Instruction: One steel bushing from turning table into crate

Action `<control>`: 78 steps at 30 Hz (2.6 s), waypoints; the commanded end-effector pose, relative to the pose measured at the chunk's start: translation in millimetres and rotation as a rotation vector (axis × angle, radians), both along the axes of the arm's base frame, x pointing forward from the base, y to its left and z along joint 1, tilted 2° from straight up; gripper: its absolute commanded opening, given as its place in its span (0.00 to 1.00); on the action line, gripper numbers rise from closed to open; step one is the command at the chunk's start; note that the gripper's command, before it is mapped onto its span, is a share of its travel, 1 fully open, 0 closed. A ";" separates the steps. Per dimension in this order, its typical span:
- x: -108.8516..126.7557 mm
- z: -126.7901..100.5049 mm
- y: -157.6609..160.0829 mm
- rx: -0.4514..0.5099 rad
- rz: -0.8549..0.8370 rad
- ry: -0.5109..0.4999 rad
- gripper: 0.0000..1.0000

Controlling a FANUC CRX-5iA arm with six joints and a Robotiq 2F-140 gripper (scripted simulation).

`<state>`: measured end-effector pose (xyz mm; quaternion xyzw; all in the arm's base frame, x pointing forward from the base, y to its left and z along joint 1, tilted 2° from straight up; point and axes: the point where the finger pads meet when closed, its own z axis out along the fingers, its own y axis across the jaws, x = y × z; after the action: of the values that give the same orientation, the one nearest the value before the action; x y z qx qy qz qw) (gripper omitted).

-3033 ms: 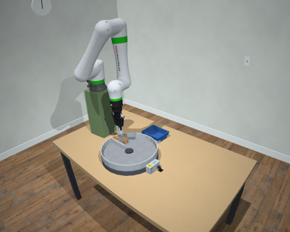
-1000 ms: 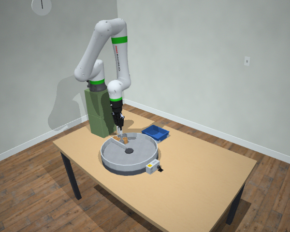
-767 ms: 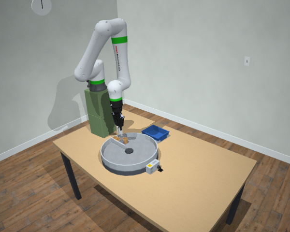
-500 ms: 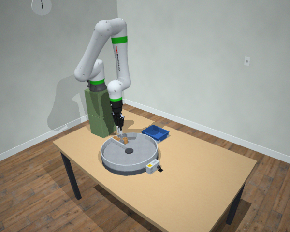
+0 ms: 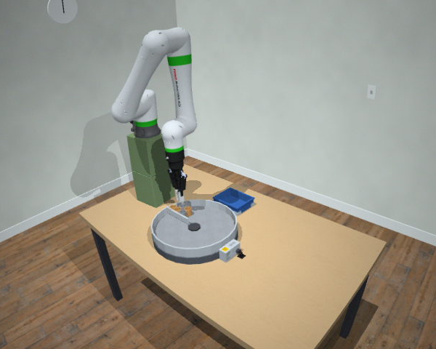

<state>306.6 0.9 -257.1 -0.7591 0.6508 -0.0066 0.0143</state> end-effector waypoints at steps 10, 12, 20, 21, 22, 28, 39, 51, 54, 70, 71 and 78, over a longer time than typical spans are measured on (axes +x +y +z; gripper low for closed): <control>0.2 -3.7 0.3 0.000 0.000 0.000 0.10; 0.3 -11.6 1.0 0.000 0.000 0.000 0.10; 0.2 -23.5 1.7 0.000 0.000 0.000 0.10; 0.2 -23.5 1.7 0.000 0.000 0.000 0.10; 0.2 -23.5 1.7 0.000 0.000 0.000 0.10; 0.2 -23.5 1.7 0.000 0.000 0.000 0.10; 0.2 -23.5 1.7 0.000 0.000 0.000 0.10; 0.2 -23.5 1.7 0.000 0.000 0.000 0.10; 0.1 -24.5 1.8 0.000 0.000 0.000 0.10; 0.1 -36.3 1.6 -0.002 0.000 -0.001 0.10; 0.1 -36.3 1.6 -0.002 0.000 -0.001 0.10; 0.1 -36.3 1.6 -0.002 0.000 -0.001 0.10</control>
<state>306.6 2.6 -293.5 -0.7589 0.6510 -0.0075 0.0140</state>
